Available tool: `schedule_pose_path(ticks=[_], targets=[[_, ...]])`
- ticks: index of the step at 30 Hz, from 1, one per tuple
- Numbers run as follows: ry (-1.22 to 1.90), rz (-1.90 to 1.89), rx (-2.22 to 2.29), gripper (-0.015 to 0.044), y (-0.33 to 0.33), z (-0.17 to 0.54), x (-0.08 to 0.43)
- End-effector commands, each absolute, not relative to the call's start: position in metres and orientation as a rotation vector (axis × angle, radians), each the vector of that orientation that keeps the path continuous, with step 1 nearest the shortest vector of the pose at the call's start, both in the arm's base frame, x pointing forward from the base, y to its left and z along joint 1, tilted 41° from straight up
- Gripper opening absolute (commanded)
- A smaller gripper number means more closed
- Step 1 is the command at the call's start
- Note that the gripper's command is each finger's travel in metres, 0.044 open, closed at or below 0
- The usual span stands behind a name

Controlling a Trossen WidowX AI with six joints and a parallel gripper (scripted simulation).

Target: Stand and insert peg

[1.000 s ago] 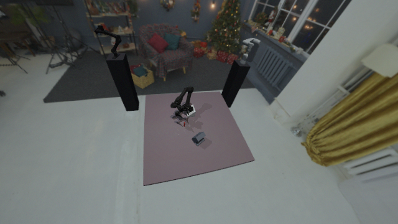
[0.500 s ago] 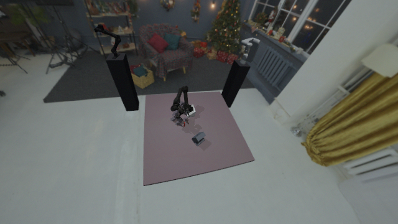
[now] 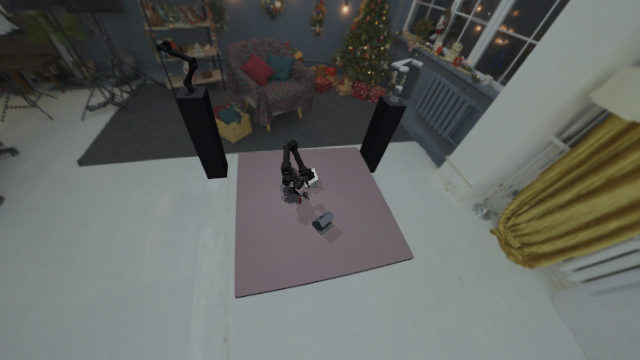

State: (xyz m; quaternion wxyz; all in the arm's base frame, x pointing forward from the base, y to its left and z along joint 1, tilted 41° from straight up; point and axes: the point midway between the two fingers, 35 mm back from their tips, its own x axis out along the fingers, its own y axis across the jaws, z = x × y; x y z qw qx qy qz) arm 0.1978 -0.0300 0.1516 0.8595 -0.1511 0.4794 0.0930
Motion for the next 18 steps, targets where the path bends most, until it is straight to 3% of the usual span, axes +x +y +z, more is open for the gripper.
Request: schedule_pose_path(ticks=[1,18], targets=[[1.136,0.145,-0.325,0.044,-0.033,0.145,0.196],[1.511,-0.139,-0.612,0.044,-0.046,0.144,0.201]])
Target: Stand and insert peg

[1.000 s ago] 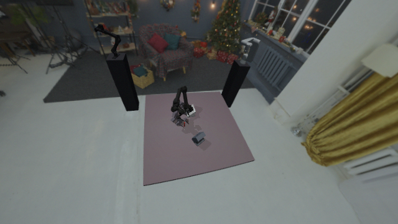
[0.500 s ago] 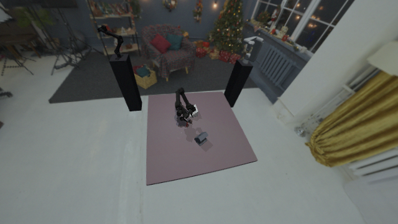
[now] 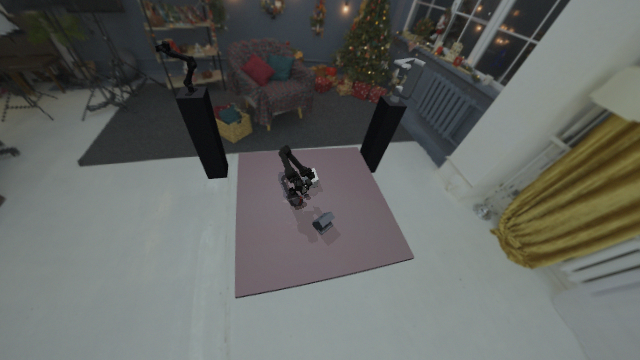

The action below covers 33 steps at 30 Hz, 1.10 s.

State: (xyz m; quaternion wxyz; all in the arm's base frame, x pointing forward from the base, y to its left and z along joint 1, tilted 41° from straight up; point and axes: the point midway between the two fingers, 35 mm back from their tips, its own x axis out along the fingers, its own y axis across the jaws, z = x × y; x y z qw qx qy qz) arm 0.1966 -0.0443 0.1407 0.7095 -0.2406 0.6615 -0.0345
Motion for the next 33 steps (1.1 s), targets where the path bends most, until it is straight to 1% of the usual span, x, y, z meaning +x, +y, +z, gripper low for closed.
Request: schedule_pose_path(ticks=[1,9,19,33], targets=[[1.521,-0.158,-0.64,0.044,-0.046,0.146,0.202],[1.548,-0.282,-0.838,0.044,-0.044,0.157,0.216],[1.548,-0.284,-0.841,0.044,-0.044,0.157,0.216],[1.544,-0.293,-0.832,0.044,-0.06,0.138,0.218]])
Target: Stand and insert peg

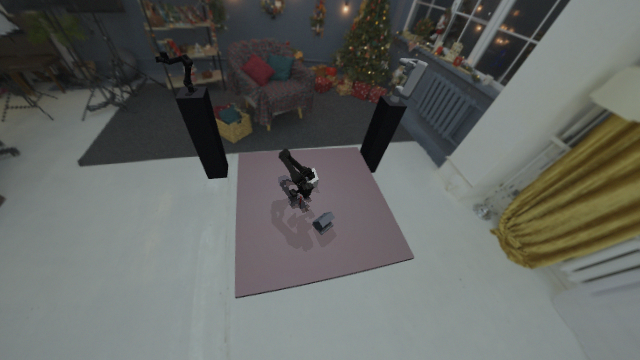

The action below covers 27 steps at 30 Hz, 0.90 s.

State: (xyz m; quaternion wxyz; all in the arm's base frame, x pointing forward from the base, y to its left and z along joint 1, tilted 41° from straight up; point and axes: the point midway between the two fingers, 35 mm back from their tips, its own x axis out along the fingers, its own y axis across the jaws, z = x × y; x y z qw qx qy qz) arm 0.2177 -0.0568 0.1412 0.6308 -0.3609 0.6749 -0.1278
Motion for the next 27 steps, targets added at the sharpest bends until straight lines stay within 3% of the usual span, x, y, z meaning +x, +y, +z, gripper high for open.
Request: schedule_pose_path(ticks=[1,27], targets=[[1.544,-0.293,-0.832,0.044,-0.061,0.137,0.218],[1.543,-0.294,-0.832,0.044,-0.089,0.105,0.221]])
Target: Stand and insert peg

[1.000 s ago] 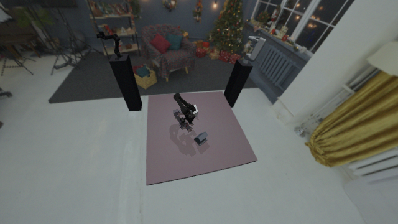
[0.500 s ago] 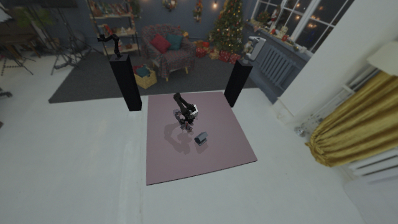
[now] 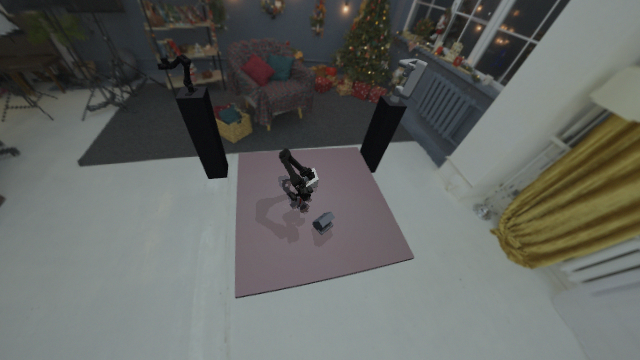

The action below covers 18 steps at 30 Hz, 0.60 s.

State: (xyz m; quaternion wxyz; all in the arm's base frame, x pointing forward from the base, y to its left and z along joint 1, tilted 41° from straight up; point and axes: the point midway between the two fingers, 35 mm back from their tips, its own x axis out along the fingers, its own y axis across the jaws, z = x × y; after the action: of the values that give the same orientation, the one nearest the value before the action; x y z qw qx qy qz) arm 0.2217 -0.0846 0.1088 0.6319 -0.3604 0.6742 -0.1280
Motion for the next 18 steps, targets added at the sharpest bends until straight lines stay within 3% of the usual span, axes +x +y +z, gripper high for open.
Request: schedule_pose_path(ticks=[1,10,18], targets=[[1.543,-0.294,-0.832,0.044,-0.0898,0.104,0.2213],[1.543,-0.297,-0.835,0.044,-0.0981,0.0955,0.2206],[1.543,-0.296,-0.827,0.023,-0.0954,0.0977,0.2209]])
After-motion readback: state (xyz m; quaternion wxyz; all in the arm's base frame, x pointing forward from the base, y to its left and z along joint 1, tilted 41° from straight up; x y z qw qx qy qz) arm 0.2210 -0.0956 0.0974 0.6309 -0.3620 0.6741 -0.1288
